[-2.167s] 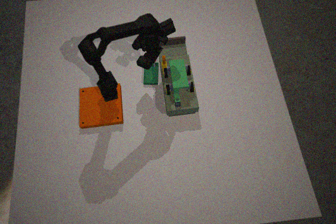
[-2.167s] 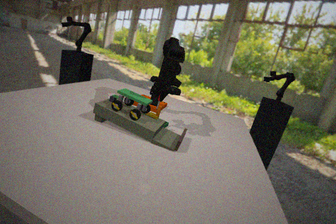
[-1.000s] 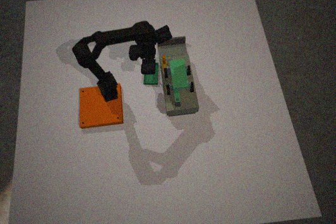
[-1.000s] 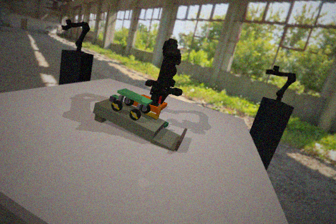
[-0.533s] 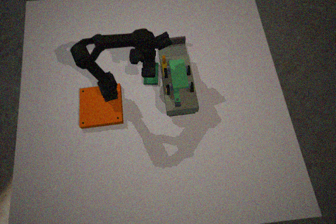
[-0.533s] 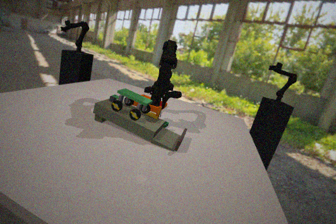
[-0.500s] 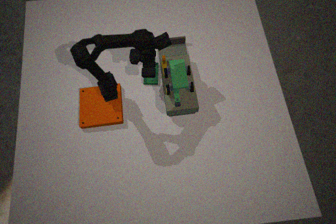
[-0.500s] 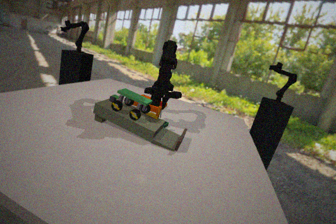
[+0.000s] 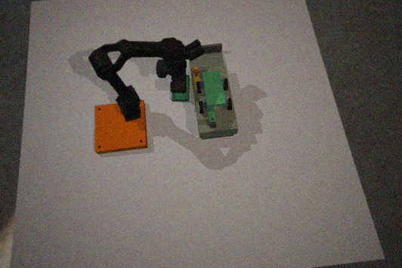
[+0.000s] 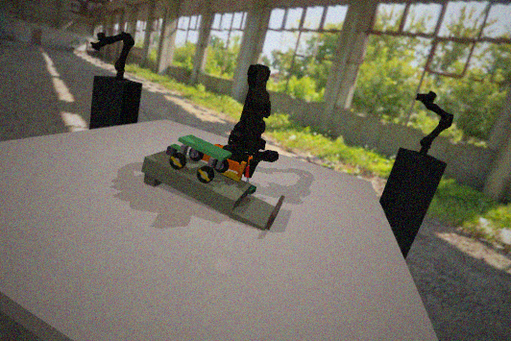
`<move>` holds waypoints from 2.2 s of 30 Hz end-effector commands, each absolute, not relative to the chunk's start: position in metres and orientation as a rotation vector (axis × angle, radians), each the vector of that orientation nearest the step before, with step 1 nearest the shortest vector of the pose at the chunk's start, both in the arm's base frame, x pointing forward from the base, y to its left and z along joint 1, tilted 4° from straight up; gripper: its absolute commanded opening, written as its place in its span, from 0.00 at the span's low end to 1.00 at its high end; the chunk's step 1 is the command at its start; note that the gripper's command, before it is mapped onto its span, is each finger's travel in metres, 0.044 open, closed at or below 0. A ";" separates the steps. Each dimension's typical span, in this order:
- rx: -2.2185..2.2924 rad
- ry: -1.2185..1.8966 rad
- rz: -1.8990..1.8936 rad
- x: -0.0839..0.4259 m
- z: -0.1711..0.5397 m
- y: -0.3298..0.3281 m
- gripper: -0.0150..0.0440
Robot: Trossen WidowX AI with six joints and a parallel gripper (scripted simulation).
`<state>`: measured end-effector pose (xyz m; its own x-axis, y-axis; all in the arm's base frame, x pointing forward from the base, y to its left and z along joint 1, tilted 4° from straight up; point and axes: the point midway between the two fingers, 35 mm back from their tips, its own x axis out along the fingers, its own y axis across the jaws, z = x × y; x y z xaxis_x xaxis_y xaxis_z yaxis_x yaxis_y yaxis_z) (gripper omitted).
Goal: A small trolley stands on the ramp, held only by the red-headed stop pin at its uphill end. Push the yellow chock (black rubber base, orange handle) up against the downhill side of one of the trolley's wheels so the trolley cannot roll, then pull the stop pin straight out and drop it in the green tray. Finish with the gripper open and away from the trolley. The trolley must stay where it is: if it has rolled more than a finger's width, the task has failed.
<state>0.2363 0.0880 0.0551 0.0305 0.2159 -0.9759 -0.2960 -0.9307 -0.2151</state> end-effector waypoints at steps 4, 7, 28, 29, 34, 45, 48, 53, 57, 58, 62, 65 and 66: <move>-1.950 0.081 1.959 0.235 0.053 0.087 0.52; -1.950 0.082 1.959 0.235 0.052 0.085 0.58; -1.951 0.083 1.960 0.232 0.047 0.073 0.58; -1.951 0.083 1.960 0.232 0.046 0.072 0.58; -1.951 0.083 1.960 0.231 0.045 0.070 0.58; -1.951 0.083 1.960 0.229 0.041 0.064 0.58; -1.951 0.083 1.960 0.229 0.040 0.063 0.58; -1.951 0.084 1.960 0.228 0.039 0.061 0.58; -1.951 0.084 1.960 0.228 0.037 0.059 0.58; -1.951 0.084 1.960 0.228 0.037 0.058 0.58; -1.951 0.084 1.960 0.227 0.036 0.057 0.58; -1.951 0.084 1.961 0.227 0.035 0.056 0.58; -1.951 0.084 1.961 0.227 0.034 0.055 0.58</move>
